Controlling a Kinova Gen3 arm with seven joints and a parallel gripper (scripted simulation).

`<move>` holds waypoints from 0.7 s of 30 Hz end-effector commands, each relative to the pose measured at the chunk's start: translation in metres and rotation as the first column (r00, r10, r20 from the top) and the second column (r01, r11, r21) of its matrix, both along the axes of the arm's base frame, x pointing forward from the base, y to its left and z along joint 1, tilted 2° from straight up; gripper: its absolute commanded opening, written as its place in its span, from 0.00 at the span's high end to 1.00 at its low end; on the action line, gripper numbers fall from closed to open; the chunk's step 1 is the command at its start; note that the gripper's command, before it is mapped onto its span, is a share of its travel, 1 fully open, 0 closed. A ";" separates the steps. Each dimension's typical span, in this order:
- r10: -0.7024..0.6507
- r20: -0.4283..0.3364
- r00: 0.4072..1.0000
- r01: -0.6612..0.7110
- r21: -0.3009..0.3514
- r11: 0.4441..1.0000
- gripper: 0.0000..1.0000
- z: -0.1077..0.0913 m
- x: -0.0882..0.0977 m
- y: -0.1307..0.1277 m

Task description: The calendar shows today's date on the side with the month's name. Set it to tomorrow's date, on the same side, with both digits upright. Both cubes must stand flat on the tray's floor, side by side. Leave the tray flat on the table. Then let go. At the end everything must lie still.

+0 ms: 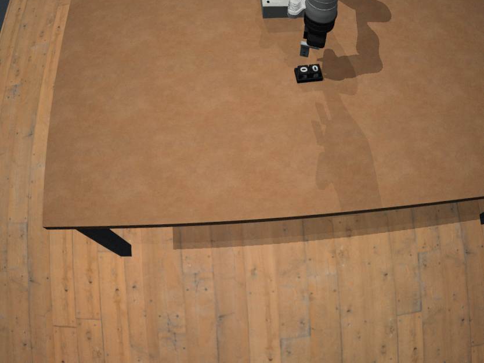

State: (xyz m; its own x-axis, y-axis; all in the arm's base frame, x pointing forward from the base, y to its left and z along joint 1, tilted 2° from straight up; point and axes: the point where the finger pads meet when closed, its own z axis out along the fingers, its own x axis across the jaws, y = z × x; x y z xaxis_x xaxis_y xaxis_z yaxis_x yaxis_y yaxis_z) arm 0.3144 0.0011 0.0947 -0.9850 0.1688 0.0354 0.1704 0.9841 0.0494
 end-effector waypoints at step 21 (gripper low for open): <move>-0.701 -0.068 0.710 0.700 -0.039 0.713 0.00 -0.016 -0.020 0.005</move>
